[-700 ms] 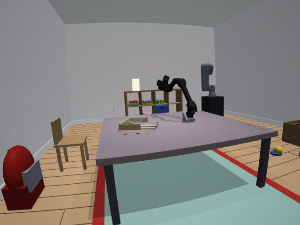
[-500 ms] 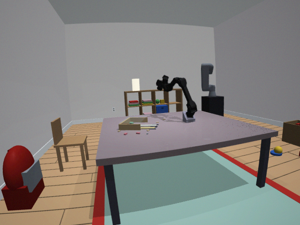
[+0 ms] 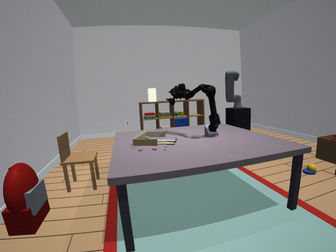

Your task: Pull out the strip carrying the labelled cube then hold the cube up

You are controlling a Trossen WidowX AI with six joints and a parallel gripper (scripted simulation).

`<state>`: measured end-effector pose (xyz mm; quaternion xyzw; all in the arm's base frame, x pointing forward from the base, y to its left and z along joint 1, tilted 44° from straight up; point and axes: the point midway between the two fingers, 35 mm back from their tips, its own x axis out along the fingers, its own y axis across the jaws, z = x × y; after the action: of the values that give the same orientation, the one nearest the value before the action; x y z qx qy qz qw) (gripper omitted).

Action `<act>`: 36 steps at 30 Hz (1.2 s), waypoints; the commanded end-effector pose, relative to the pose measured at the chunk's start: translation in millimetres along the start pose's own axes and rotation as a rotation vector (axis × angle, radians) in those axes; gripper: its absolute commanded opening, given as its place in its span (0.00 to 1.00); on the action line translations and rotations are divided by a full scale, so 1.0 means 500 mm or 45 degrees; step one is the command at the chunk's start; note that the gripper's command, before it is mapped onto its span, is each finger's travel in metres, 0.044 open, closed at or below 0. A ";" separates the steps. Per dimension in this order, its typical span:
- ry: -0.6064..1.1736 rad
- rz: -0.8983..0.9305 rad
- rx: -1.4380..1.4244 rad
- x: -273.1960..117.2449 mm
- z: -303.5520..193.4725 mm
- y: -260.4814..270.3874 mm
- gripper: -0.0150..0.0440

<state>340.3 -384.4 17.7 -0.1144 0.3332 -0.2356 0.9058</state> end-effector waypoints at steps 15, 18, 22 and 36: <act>0.183 1.252 0.760 -0.393 0.109 0.438 0.93; 0.203 1.293 0.787 -0.410 0.110 0.448 0.93; 0.203 1.293 0.787 -0.410 0.110 0.448 0.93; 0.516 1.342 0.820 -0.376 0.157 0.517 0.53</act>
<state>340.1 -74.3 85.8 0.3765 0.3836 0.1311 0.8330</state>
